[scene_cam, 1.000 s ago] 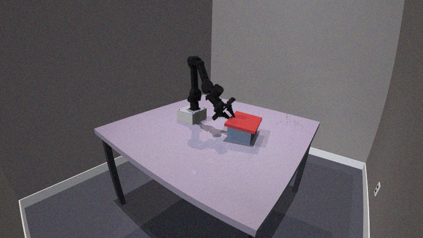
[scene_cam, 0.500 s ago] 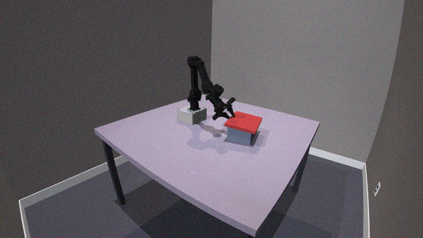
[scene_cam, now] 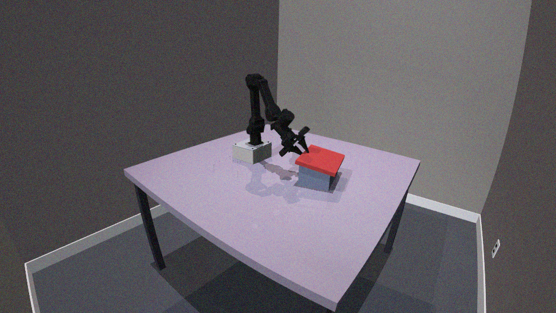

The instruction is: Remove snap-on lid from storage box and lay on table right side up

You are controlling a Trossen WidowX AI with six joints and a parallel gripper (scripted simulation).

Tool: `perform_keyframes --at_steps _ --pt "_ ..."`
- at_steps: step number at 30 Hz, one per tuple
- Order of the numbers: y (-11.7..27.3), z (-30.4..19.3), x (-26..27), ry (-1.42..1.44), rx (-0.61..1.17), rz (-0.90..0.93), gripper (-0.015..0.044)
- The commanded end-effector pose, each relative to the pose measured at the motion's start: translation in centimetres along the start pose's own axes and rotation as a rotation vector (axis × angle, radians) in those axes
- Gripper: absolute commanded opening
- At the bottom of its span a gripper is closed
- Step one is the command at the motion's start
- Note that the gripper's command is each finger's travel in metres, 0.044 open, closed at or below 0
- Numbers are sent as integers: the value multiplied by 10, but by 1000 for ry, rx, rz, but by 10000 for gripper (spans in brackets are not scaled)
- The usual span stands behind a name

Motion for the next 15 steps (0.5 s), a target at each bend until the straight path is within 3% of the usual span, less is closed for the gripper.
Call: perform_keyframes --at_steps 1,15 --pt "2 0 6 -2 -2 2 0" --pt "11 -3 23 -2 -2 2 0"
Point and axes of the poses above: the point midway between the two fingers, 35 mm back from their tips, its own y axis back along the fingers, its own x axis across the jaws, z = x × y, the point moved 1 cm from there along y, back along the fingers, and after that the axes turned 10 degrees about -y, right-handed, at the moved point
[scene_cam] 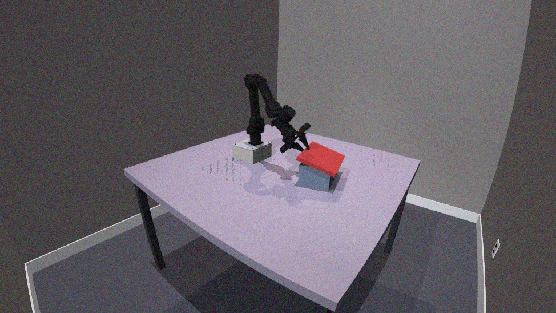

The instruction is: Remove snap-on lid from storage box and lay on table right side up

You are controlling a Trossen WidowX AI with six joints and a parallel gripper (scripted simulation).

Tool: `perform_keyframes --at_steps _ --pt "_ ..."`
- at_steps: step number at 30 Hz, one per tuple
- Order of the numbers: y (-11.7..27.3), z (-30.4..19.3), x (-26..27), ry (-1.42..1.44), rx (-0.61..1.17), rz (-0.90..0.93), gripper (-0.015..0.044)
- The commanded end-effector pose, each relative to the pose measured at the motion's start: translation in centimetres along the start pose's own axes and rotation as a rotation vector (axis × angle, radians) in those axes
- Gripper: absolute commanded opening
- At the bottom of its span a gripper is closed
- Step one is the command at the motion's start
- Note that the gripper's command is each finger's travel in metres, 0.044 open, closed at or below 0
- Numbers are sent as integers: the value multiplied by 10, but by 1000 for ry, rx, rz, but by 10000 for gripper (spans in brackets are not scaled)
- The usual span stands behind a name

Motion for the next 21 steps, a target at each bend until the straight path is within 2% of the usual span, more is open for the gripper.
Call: perform_keyframes --at_steps 1,21 --pt "2 0 8 -2 -4 6 0" --pt "10 -5 36 -2 -3 7 0"
Point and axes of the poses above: the point midway between the two fingers, 35 mm back from their tips, its own y axis back along the fingers, its own x axis across the jaws, z = x × y, the point moved 1 cm from there along y, back along the fingers, and after that the axes turned 10 degrees about -y, right-handed, at the moved point
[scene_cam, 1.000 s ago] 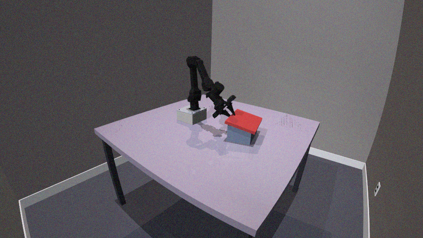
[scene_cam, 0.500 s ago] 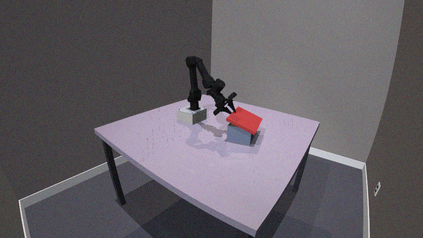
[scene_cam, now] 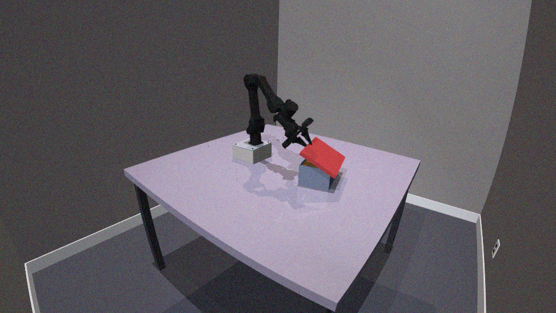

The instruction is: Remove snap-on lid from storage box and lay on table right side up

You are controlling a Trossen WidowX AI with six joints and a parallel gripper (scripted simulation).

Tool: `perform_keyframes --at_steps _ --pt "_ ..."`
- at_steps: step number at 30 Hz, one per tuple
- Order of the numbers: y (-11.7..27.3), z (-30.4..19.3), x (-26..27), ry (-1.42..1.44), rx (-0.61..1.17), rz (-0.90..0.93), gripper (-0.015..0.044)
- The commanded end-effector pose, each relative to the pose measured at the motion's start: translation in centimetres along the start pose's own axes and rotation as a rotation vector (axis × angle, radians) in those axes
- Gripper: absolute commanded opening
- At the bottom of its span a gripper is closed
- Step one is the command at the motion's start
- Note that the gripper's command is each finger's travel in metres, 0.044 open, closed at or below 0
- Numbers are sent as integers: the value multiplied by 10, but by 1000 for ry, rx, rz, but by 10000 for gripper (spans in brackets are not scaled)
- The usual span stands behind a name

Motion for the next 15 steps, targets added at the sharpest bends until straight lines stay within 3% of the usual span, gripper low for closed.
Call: perform_keyframes --at_steps 1,15 --pt "2 -1 10 -1 -3 8 0" --pt "3 -5 32 -1 -3 9 0"
Point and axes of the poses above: the point midway between the two fingers, 35 mm back from their tips, its own y axis back along the fingers, its own x axis across the jaws, z = x × y, the point moved 1 cm from there along y, back along the fingers, and after that the axes turned 10 degrees about -y, right-handed, at the moved point
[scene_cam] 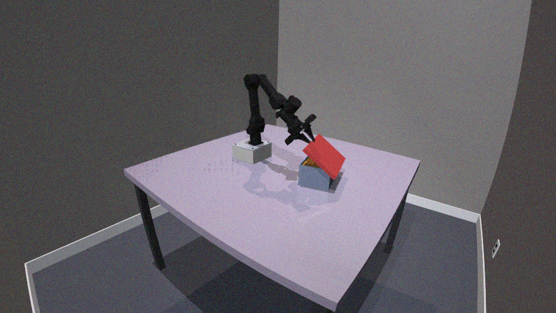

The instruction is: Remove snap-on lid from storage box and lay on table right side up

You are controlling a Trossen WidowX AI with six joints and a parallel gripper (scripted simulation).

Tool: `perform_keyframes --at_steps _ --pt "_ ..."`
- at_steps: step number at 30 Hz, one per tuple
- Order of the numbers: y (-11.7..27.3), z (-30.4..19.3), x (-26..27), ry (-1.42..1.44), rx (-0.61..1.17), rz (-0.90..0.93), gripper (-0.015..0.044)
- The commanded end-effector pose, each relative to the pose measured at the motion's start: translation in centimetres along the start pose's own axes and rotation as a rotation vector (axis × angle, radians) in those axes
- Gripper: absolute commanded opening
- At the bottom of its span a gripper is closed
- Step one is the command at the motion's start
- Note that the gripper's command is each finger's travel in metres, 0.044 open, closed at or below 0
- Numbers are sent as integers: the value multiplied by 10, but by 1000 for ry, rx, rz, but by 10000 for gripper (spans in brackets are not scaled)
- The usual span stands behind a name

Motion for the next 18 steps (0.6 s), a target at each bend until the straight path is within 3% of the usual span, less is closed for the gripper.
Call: perform_keyframes --at_steps 1,18 --pt "1 -1 11 -1 -2 9 0" --pt "7 -5 34 -1 -2 10 0"
Point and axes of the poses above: the point midway between the two fingers, 35 mm back from their tips, its own y axis back along the fingers, its own x axis across the jaws, z = x × y, the point moved 1 cm from there along y, back along the fingers, and after that the axes turned 10 degrees about -y, right-handed, at the moved point
